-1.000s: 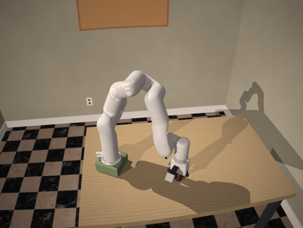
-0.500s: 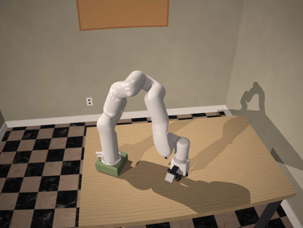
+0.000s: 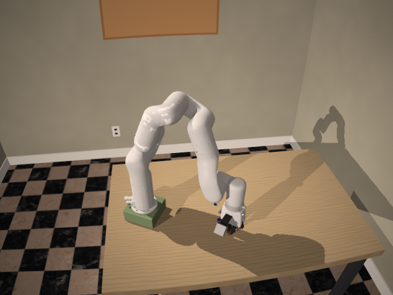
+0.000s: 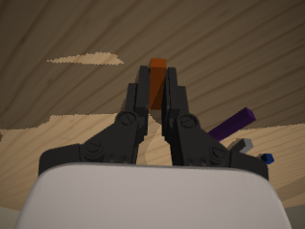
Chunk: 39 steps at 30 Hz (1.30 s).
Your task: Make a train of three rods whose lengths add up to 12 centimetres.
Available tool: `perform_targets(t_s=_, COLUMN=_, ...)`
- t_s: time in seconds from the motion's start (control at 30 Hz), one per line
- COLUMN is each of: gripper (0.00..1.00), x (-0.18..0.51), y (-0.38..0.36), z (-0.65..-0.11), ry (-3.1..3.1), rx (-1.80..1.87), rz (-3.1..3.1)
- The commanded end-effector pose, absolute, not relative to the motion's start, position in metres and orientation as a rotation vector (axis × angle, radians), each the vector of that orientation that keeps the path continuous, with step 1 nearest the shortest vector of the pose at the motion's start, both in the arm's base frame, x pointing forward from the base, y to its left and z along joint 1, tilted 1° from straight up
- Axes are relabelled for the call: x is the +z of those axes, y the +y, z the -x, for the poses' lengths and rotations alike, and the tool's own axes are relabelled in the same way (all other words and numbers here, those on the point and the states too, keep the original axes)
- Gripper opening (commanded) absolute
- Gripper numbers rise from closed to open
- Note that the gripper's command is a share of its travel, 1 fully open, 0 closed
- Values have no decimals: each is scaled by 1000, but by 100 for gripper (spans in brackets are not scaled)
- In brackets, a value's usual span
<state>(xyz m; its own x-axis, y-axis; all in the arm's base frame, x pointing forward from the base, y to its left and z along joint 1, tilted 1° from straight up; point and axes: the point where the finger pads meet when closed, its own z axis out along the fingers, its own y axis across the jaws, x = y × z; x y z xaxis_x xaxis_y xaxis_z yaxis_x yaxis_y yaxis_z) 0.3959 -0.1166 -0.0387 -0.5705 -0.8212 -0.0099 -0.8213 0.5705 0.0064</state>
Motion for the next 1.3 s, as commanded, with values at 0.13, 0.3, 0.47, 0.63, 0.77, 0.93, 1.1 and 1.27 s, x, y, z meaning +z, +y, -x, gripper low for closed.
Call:
perform_targets(t_s=0.13, gripper=4, x=-37, y=-117, z=-397, ry=2776, rx=12, rz=1452)
perform_targets(t_s=0.3, gripper=4, x=-28, y=-117, z=-397, ry=2776, rx=12, rz=1452)
perform_targets(t_s=0.47, gripper=4, x=-11, y=-117, z=-397, ry=2776, rx=12, rz=1452)
perform_targets(t_s=0.63, gripper=4, x=27, y=-118, z=-397, ry=2776, rx=12, rz=1452)
perform_targets(t_s=0.77, gripper=4, x=52, y=-118, z=-397, ry=2776, rx=12, rz=1452)
perform_targets(t_s=0.93, gripper=4, x=62, y=-118, z=-397, ry=2776, rx=12, rz=1452)
perform_targets(t_s=1.1, gripper=4, x=62, y=-118, z=-397, ry=2776, rx=12, rz=1452)
perform_targets(t_s=1.27, gripper=4, x=62, y=-117, z=-397, ry=2776, rx=12, rz=1453)
